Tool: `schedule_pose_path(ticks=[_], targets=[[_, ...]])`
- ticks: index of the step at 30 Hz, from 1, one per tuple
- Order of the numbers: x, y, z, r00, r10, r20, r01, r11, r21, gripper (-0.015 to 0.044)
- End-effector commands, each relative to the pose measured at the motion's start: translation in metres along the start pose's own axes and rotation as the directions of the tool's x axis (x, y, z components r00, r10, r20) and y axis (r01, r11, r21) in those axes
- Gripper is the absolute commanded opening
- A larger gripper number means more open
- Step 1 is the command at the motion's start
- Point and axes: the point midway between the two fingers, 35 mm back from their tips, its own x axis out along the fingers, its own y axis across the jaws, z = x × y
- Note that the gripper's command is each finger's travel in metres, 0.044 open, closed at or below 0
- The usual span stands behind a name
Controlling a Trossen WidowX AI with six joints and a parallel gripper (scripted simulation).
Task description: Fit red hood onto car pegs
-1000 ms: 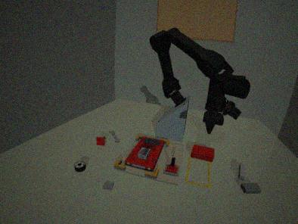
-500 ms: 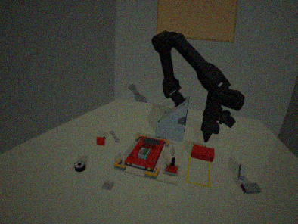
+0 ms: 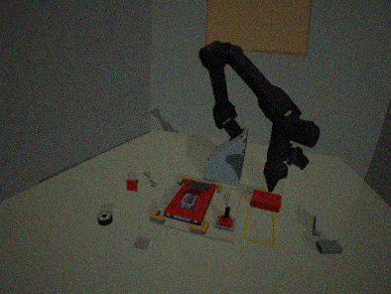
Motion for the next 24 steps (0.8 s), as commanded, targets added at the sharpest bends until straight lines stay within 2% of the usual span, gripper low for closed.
schedule_pose_path(ticks=[1,24], targets=[[0.006,0.002,-0.002,1.0,0.003,-0.007,-0.004,1.0,-0.004,0.044],[0.025,0.001,-0.003,1.0,0.003,-0.008,-0.003,1.0,-0.004,0.044]])
